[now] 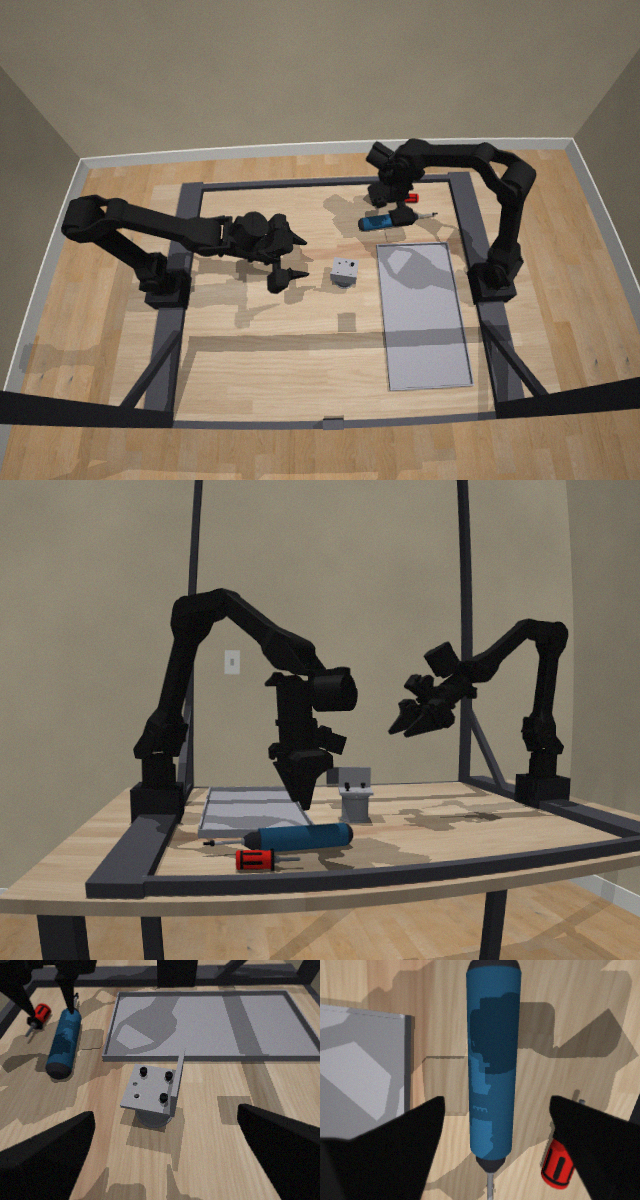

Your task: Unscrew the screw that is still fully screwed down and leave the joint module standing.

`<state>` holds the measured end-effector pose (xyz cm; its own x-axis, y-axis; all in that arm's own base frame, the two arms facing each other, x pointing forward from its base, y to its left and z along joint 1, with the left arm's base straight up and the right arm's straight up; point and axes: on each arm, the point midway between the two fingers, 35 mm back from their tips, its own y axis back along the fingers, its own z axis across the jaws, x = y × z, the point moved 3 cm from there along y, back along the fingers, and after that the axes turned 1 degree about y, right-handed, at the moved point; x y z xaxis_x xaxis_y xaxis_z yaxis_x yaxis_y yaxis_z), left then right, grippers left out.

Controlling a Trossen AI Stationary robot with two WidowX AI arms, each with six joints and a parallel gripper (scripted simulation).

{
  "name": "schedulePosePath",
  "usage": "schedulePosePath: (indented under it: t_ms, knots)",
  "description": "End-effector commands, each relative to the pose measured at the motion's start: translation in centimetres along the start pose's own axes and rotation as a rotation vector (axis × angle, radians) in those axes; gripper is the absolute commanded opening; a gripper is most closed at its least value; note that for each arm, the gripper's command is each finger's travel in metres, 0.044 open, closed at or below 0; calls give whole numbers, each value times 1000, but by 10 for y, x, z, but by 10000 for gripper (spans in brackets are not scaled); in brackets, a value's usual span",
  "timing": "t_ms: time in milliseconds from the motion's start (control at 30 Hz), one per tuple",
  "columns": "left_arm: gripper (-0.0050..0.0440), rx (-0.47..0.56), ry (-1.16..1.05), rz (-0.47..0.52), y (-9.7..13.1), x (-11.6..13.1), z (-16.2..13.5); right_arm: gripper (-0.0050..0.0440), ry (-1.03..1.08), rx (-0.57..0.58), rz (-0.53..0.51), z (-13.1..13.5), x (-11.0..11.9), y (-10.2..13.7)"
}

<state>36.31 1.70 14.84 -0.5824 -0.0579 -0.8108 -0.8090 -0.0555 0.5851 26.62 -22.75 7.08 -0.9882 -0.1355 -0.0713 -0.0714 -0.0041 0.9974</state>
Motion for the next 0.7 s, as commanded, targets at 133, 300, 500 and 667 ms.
schedulePosePath:
  t_ms: [133, 300, 500, 667]
  knots:
    - [400, -3, 4, -41, 6, -14, 1, 305, 4, 24, -24, -3, -4, 10]
    - [400, -3, 4, -41, 6, -14, 1, 305, 4, 24, -24, -3, -4, 10]
    - [400, -3, 4, -41, 6, -14, 1, 305, 4, 24, -24, -3, -4, 10]
    - [400, -3, 4, -41, 6, -14, 1, 305, 4, 24, -24, -3, -4, 10]
